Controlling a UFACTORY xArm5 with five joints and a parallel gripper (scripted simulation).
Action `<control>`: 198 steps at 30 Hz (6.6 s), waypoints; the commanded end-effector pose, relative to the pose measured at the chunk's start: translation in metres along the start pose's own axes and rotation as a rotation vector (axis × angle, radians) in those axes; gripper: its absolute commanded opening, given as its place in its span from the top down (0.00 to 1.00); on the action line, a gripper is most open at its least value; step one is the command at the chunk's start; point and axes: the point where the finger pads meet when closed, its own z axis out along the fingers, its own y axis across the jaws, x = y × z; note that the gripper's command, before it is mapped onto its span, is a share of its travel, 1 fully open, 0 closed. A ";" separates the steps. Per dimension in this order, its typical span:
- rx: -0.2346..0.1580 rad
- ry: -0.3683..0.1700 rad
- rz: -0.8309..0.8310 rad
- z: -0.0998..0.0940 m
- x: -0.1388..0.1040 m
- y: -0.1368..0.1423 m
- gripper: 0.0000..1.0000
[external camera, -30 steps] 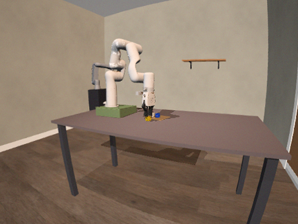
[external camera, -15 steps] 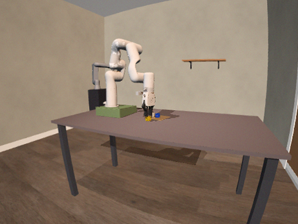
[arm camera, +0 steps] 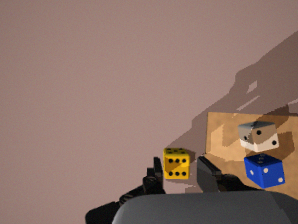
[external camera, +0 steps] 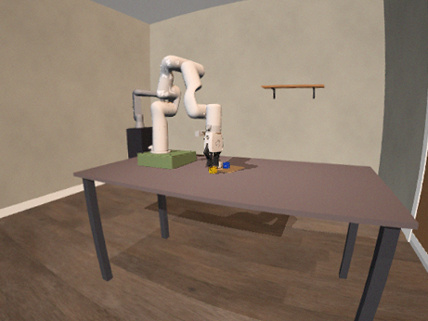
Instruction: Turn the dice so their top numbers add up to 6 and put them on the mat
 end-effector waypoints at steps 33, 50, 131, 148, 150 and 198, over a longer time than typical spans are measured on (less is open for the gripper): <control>0.000 -0.003 0.000 0.033 -0.001 0.002 0.53; 0.000 -0.003 0.000 0.033 -0.001 0.002 0.53; 0.000 -0.004 -0.015 -0.067 -0.003 0.003 0.73; 0.003 -0.025 -0.371 -0.067 -0.009 0.176 0.73; 0.002 -0.028 -0.433 -0.066 -0.003 0.206 0.73; -0.192 -0.717 -0.475 -0.065 0.014 0.249 0.73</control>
